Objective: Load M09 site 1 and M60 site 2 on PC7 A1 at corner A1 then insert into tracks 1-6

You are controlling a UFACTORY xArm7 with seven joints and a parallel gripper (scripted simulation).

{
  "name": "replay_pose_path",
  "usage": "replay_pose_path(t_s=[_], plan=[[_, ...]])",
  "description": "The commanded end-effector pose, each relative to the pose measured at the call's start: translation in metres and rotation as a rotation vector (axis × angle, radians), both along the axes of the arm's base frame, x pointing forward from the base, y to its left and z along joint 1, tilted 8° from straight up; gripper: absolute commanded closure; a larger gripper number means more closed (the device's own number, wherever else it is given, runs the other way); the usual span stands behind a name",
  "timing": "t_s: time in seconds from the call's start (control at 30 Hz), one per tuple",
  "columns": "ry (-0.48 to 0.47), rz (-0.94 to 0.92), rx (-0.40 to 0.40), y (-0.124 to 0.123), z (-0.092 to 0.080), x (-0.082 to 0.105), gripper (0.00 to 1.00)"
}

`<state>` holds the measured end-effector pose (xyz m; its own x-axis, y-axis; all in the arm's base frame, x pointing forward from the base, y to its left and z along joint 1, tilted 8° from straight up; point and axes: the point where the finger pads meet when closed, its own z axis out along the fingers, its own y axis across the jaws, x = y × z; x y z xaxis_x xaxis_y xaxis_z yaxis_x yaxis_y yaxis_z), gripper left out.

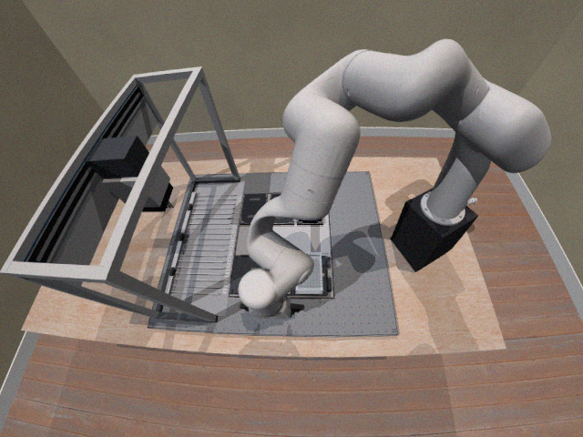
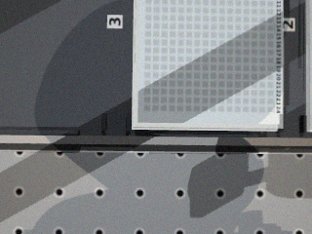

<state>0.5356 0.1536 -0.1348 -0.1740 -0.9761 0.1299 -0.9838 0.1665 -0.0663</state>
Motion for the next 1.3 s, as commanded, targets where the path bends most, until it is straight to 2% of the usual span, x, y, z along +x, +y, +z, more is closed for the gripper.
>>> replay_pose_path(t_s=[0.0,1.27], plan=[[-0.005,0.001,0.002,0.002,0.011,0.001,0.0],[-0.005,0.001,0.002,0.01,0.064,-0.001,0.0]])
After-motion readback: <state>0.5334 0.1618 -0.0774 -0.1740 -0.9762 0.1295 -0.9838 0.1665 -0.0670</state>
